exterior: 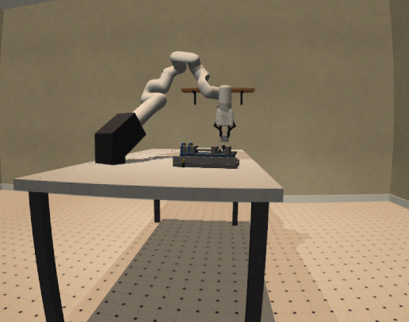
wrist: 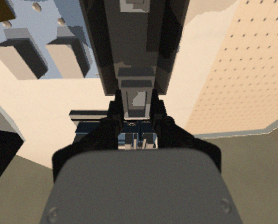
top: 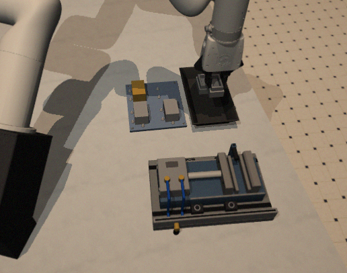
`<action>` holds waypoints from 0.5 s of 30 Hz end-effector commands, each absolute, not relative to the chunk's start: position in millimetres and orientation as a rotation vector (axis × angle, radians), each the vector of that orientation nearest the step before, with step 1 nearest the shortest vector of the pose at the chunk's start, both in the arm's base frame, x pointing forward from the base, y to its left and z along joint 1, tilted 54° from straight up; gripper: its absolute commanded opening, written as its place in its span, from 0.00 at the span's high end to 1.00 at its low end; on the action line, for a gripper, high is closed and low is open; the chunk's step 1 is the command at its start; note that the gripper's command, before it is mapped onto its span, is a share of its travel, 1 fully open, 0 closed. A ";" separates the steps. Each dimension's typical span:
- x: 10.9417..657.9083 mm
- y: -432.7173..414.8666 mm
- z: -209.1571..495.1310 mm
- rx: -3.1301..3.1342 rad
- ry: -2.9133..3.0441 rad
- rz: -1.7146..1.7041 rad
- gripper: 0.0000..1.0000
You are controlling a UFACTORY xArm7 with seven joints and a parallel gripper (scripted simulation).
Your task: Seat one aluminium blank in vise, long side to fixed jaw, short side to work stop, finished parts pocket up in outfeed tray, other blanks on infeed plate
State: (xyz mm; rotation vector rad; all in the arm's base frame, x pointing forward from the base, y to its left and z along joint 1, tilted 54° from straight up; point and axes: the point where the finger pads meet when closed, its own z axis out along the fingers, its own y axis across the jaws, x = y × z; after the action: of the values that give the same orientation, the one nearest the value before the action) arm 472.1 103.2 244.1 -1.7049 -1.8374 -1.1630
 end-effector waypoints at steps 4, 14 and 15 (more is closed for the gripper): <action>476.5 110.6 238.0 -1.707 -1.835 -1.167 1.00; 480.7 123.2 228.5 -1.707 -1.835 -1.167 1.00; 481.1 124.4 227.5 -1.707 -1.835 -1.167 1.00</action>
State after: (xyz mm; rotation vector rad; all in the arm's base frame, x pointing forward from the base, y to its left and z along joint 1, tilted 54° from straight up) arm 477.7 120.7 230.9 -1.7055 -1.8377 -1.1629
